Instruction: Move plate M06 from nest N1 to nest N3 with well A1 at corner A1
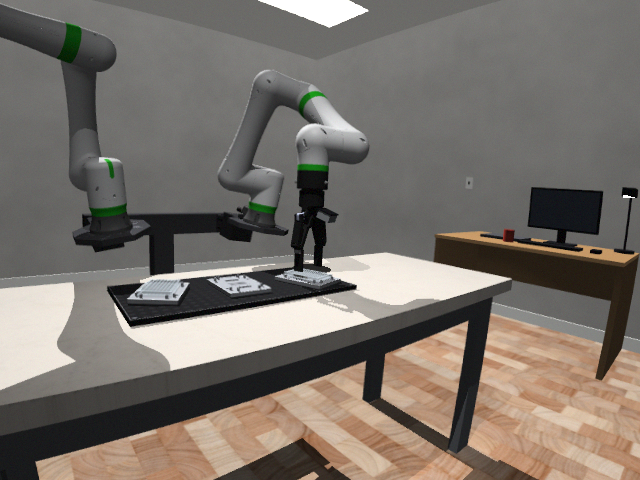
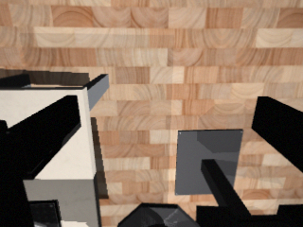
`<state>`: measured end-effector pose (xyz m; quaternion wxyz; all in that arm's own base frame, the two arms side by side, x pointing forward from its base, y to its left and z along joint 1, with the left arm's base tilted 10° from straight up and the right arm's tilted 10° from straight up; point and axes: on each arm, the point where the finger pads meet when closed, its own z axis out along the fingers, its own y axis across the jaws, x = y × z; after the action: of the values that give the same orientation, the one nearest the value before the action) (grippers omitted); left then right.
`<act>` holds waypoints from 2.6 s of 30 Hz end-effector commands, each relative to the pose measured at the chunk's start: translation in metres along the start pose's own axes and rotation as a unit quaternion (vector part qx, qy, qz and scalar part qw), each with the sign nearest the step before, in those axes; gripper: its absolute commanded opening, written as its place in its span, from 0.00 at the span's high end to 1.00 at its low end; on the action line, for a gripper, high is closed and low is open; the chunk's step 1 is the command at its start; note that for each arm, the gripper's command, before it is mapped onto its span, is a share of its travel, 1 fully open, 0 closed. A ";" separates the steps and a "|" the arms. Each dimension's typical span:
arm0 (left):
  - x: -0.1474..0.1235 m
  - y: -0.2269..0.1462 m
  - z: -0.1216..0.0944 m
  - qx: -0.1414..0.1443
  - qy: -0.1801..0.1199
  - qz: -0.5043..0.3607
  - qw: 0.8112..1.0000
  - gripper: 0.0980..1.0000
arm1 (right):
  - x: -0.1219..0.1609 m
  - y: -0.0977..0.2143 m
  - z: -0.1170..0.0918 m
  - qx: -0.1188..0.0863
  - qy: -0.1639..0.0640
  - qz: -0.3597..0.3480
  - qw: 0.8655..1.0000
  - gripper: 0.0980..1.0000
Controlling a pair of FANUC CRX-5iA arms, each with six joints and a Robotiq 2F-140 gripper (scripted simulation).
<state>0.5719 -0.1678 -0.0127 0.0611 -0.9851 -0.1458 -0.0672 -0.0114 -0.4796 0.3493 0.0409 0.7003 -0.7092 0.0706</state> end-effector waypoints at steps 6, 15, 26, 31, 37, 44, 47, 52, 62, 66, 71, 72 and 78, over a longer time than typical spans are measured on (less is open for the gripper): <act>0.001 0.001 -0.001 -0.001 0.001 0.000 1.000 0.34 | 0.000 0.000 -0.001 0.000 0.001 0.000 1.000 0.00; 0.001 0.001 -0.001 -0.001 0.001 0.000 1.000 0.34 | 0.000 0.000 -0.001 0.000 0.001 0.000 1.000 0.00; 0.001 0.001 0.001 -0.001 0.001 0.000 1.000 0.34 | 0.000 0.000 -0.001 0.000 0.001 0.000 1.000 0.00; 0.001 0.001 0.003 -0.001 0.001 0.000 1.000 0.34 | 0.000 0.000 -0.001 0.000 0.001 0.000 1.000 0.00; 0.001 0.001 0.005 -0.001 0.001 0.000 1.000 0.34 | 0.000 0.000 -0.001 0.000 0.001 0.000 1.000 0.00; 0.001 0.001 0.007 -0.001 0.001 0.000 1.000 0.34 | 0.000 0.000 -0.001 0.000 0.001 0.000 1.000 0.00; 0.001 0.001 0.009 -0.001 0.001 0.000 1.000 0.34 | 0.000 0.000 -0.001 0.000 0.001 0.000 1.000 0.00; 0.001 0.001 0.011 -0.001 0.001 0.000 1.000 0.34 | 0.000 0.000 -0.001 0.000 0.001 0.000 1.000 0.00; 0.001 0.001 0.014 -0.001 0.001 0.000 1.000 0.34 | 0.000 0.000 -0.001 0.000 0.001 0.000 1.000 0.00; 0.001 0.001 0.016 -0.001 0.001 0.000 1.000 0.34 | 0.000 0.000 -0.001 0.000 0.001 0.000 1.000 0.00; 0.001 0.001 0.018 -0.001 0.001 0.000 1.000 0.34 | 0.000 0.000 -0.001 0.000 0.001 0.000 1.000 0.00; 0.001 0.001 0.018 -0.001 0.001 0.000 1.000 0.34 | 0.000 0.000 -0.001 0.000 0.001 0.000 1.000 0.00; 0.001 0.001 0.019 -0.001 0.001 0.000 1.000 0.34 | 0.000 0.000 -0.001 0.000 0.001 0.000 1.000 0.00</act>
<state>0.5741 -0.1651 -0.0319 0.0611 -0.9851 -0.1458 -0.0672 -0.0114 -0.4796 0.3493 0.0409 0.7003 -0.7092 0.0706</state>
